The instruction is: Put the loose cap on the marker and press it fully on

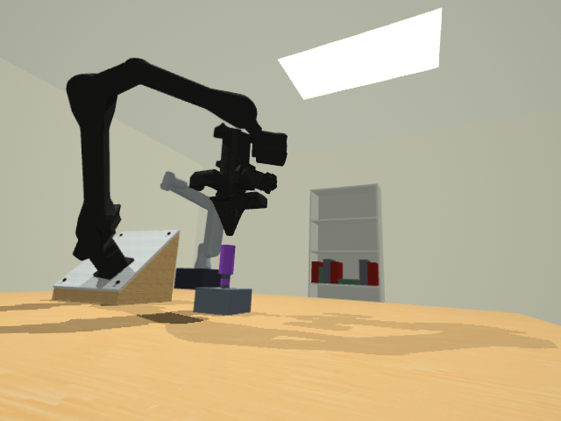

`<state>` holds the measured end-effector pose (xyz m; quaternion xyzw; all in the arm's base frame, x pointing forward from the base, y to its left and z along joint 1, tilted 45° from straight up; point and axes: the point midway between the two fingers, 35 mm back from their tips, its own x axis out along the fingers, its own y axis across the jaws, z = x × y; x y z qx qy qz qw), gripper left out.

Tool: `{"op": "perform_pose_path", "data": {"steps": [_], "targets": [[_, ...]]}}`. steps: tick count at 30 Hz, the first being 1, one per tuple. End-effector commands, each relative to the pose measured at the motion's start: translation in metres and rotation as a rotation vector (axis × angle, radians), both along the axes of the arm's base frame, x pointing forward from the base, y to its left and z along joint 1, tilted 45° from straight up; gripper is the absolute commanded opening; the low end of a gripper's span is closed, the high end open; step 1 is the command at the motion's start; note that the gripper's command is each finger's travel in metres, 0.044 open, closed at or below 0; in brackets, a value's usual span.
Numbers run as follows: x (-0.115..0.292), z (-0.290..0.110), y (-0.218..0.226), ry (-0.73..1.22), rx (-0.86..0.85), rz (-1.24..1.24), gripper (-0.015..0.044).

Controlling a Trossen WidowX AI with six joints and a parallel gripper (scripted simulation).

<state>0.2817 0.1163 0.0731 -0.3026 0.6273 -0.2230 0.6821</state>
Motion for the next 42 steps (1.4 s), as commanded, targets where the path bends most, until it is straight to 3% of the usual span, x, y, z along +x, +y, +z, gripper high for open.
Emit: {"op": "perform_pose_path", "data": {"steps": [1, 26, 34, 38, 42], "targets": [[0.001, -0.004, -0.006, 0.002, -0.005, 0.001, 0.0000], [0.004, -0.017, -0.015, -0.007, 0.003, 0.006, 0.0000], [-0.008, 0.045, 0.043, -0.009, 0.036, 0.091, 0.0000], [-0.008, 0.047, 0.045, -0.009, 0.037, 0.093, 0.0000], [-0.008, 0.047, 0.045, -0.009, 0.037, 0.093, 0.0105]]}}
